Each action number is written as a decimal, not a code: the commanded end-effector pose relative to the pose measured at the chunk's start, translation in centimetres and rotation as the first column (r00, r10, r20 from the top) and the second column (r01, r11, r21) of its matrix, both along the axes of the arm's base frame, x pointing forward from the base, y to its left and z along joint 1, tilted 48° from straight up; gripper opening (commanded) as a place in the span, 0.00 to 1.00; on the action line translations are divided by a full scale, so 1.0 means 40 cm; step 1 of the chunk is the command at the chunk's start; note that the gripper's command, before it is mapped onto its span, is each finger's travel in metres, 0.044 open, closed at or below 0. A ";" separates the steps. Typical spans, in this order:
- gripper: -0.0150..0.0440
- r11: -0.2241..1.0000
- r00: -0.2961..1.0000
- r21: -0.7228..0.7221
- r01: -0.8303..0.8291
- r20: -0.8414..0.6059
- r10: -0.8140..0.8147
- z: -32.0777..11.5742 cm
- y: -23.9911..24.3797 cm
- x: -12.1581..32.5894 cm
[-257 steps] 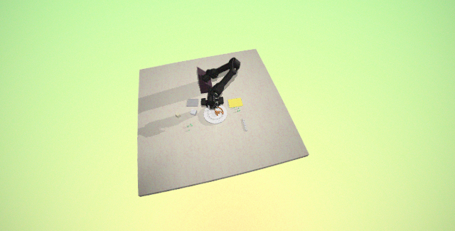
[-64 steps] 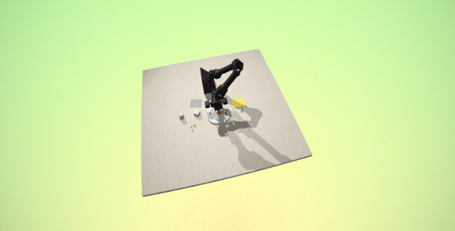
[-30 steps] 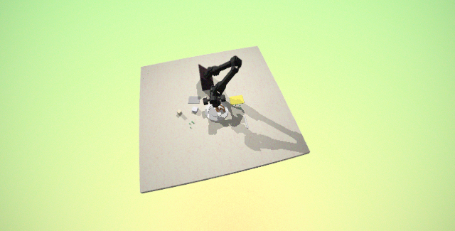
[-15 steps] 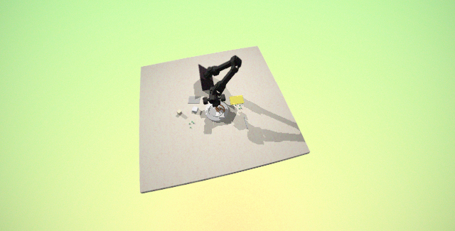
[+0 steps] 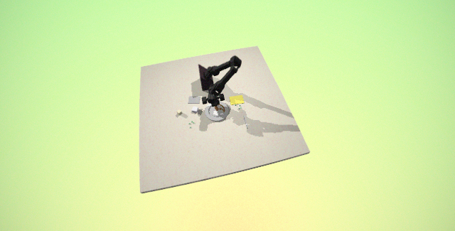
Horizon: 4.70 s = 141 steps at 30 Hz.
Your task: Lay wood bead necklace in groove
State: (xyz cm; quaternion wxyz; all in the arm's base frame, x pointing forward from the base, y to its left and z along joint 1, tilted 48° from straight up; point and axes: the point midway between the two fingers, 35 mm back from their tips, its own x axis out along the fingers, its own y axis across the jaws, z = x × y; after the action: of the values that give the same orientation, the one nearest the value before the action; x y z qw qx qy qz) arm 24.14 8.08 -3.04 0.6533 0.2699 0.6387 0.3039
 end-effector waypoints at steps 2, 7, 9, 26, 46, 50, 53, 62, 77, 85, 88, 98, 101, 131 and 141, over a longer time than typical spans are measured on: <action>0.30 1.000 1.000 0.000 -0.001 0.000 0.001 -0.002 0.002 0.000; 0.52 1.000 1.000 0.000 -0.001 0.000 0.001 -0.002 0.002 0.000; 0.61 1.000 1.000 0.000 -0.001 0.000 0.001 -0.002 0.002 0.000; 1.00 1.000 1.000 -0.001 0.004 -0.006 -0.004 0.008 -0.009 -0.002; 1.00 1.000 1.000 -0.001 0.004 -0.006 -0.004 0.008 -0.009 -0.002; 0.87 1.000 1.000 -0.002 -0.014 0.014 0.014 0.025 -0.023 0.006; 0.73 0.999 0.997 -0.003 -0.049 0.054 0.049 0.063 -0.052 0.022; 0.46 0.998 0.996 -0.003 -0.057 0.062 0.057 0.048 -0.033 0.024; 0.46 0.998 0.997 -0.003 -0.055 0.062 0.056 0.028 -0.012 0.025; 0.46 0.998 0.996 -0.002 -0.057 0.062 0.057 0.008 0.013 0.024; 0.46 0.998 0.996 -0.002 -0.057 0.062 0.057 0.004 0.017 0.023; 0.25 0.998 0.996 -0.006 -0.063 0.066 0.063 0.009 0.012 0.025; 0.25 0.998 0.996 -0.006 -0.063 0.066 0.063 0.009 0.012 0.025; 0.25 0.998 0.996 -0.003 -0.058 0.063 0.058 0.027 -0.008 0.024; 0.25 0.998 0.996 -0.003 -0.057 0.062 0.057 0.021 -0.021 0.012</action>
State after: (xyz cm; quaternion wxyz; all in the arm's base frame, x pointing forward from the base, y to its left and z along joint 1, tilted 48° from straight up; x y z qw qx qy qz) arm 25.02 7.62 -1.92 0.6640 0.2425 0.6250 0.3312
